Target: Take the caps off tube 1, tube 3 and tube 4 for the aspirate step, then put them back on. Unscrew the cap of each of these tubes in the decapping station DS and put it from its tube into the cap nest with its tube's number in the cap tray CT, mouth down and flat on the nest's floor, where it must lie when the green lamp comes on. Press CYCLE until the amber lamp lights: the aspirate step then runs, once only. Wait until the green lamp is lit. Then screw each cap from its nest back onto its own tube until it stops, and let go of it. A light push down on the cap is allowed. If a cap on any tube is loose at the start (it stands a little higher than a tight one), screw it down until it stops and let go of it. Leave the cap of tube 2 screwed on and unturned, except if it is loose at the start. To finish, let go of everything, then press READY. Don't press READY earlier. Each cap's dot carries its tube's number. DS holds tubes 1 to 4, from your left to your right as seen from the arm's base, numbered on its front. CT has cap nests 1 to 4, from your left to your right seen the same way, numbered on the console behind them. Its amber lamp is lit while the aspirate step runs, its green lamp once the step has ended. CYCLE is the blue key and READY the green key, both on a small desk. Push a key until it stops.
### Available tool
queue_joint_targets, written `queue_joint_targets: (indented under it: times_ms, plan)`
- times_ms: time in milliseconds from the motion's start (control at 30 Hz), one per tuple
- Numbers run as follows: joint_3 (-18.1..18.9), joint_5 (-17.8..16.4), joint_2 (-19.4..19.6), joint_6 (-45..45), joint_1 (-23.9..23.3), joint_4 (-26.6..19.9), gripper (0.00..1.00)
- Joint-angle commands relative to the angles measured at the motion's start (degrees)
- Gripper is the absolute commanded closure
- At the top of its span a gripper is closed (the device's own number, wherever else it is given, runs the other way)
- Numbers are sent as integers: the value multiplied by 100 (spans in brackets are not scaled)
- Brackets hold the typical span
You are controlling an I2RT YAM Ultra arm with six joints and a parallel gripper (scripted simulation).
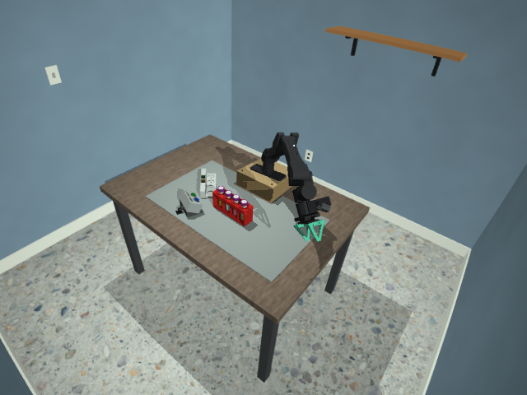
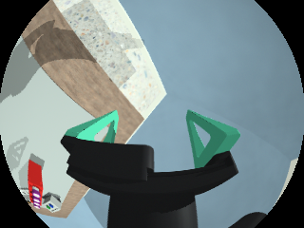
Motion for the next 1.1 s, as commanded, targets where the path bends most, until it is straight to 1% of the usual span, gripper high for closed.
queue_joint_targets:
  times_ms: [0,533,567,1067]
  plan:
    - [30,-2,-60,1,-2,21,0]
    - [30,-2,-60,1,-2,21,0]
    - [30,-2,-59,1,-2,21,51]
    - [30,-2,-59,1,-2,21,51]
